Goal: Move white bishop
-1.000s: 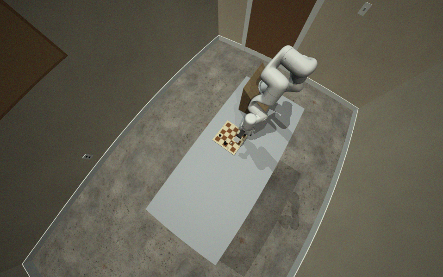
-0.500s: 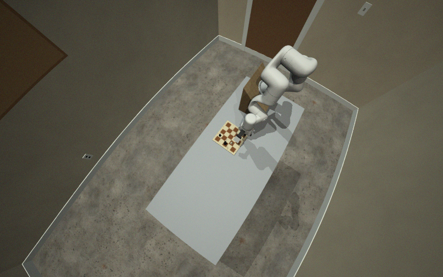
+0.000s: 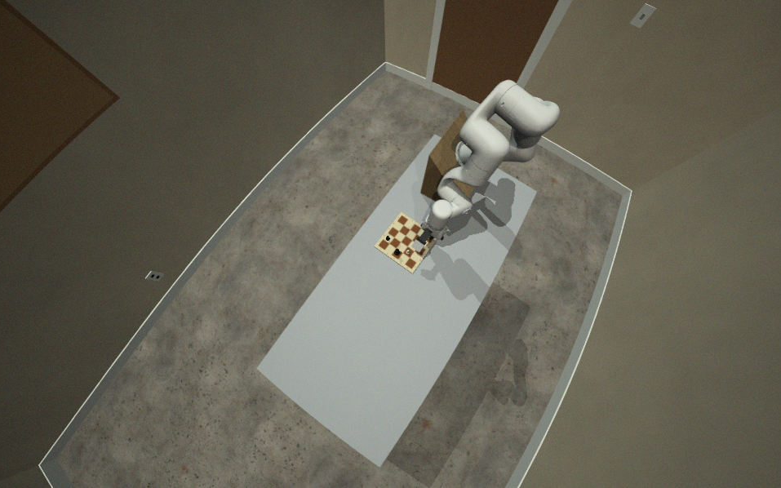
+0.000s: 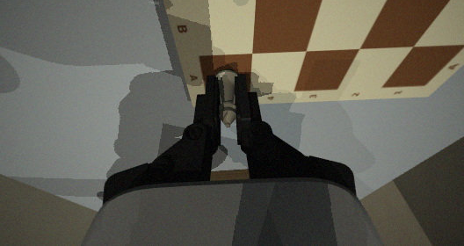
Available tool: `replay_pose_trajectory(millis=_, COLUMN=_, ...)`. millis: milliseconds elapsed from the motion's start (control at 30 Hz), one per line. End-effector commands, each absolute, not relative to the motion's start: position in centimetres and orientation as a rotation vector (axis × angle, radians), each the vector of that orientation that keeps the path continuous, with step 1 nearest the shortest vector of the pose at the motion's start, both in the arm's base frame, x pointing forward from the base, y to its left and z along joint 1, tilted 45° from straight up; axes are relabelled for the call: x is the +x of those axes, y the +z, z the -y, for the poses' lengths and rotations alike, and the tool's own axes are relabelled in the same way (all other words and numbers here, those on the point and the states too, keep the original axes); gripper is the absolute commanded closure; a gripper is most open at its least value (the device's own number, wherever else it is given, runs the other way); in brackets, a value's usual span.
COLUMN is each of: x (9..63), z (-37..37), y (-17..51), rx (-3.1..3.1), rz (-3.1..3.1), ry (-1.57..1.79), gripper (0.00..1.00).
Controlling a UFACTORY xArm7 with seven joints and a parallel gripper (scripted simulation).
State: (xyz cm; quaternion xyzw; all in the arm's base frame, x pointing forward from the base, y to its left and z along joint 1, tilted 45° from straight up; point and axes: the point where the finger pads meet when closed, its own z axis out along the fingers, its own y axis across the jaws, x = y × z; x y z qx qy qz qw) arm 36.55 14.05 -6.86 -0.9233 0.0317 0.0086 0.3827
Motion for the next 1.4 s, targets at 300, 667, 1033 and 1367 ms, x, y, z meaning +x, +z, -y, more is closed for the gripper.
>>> replay_pose_trajectory(millis=300, x=36.67, z=-13.94, y=-6.85, rx=-2.356, rz=-0.083, ry=0.019, gripper=1.0)
replay_pose_trajectory(millis=667, x=36.67, z=-14.04, y=-6.96, rx=-2.356, rz=-0.083, ry=0.019, gripper=1.0)
replay_pose_trajectory(millis=1033, x=36.67, z=-14.3, y=-7.22, rx=-2.356, rz=-0.083, ry=0.019, gripper=1.0)
replay_pose_trajectory(millis=1367, x=36.67, z=-14.32, y=-7.23, rx=-2.356, rz=-0.083, ry=0.019, gripper=1.0)
